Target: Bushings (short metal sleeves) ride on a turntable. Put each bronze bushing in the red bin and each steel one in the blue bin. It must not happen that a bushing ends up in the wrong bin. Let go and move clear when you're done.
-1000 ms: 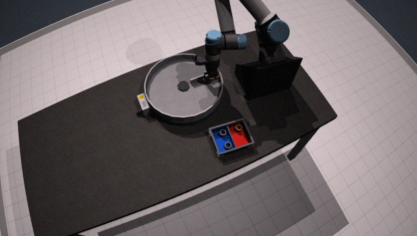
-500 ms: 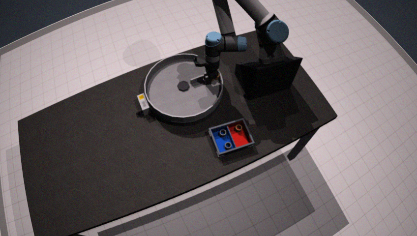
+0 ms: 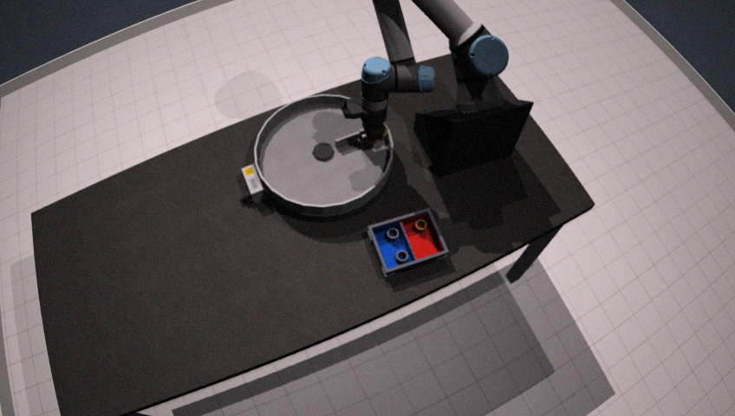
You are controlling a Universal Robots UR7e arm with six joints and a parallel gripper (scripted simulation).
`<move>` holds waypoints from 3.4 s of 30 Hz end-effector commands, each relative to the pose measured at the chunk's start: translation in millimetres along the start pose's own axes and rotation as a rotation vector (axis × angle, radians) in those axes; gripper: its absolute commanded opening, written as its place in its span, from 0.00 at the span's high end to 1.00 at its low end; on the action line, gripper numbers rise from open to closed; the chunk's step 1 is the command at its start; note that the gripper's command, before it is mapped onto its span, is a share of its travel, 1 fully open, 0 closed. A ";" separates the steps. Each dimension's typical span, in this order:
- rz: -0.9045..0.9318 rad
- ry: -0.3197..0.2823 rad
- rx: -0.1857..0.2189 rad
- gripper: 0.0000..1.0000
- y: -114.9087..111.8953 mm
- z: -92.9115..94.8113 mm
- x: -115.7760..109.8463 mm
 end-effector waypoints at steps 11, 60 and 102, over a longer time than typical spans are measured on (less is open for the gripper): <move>0.000 0.001 -0.001 1.00 0.2 -0.3 0.1; 0.000 0.001 -0.001 1.00 0.0 -3.3 0.2; 0.001 0.001 -0.002 1.00 -0.1 -15.1 0.1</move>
Point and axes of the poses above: the point where the finger pads meet when closed, its own z axis out along the fingers, its own y axis across the jaws, x = y × z, the point moved 6 cm from there along -z, back along the fingers, and after that the axes turned 11 degrees about -z, right-handed, at the moved point
